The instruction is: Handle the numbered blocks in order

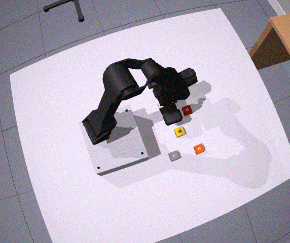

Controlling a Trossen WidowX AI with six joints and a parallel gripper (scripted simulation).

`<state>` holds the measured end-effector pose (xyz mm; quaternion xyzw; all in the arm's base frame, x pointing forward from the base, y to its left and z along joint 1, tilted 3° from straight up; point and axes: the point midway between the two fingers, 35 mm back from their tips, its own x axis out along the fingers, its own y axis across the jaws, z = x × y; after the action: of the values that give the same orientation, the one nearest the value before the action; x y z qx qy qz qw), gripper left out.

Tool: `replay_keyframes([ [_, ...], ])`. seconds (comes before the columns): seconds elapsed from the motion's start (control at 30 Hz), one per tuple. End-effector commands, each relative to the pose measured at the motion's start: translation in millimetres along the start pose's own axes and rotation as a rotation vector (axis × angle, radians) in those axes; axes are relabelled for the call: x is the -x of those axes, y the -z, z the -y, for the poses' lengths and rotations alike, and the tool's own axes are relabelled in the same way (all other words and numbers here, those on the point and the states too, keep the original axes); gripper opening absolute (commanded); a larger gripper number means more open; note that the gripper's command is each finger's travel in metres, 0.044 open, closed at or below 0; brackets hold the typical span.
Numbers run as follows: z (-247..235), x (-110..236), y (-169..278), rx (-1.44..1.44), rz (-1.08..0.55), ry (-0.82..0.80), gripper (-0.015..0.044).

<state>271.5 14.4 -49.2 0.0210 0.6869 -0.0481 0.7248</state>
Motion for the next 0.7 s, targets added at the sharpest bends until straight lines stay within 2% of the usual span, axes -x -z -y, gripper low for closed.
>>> replay_keyframes([
  [0.0,0.5,5.0,-0.6,0.001,0.003,0.004,0.012],
  [0.67,0.5,2.9,-0.7,0.001,0.003,0.004,0.012],
])
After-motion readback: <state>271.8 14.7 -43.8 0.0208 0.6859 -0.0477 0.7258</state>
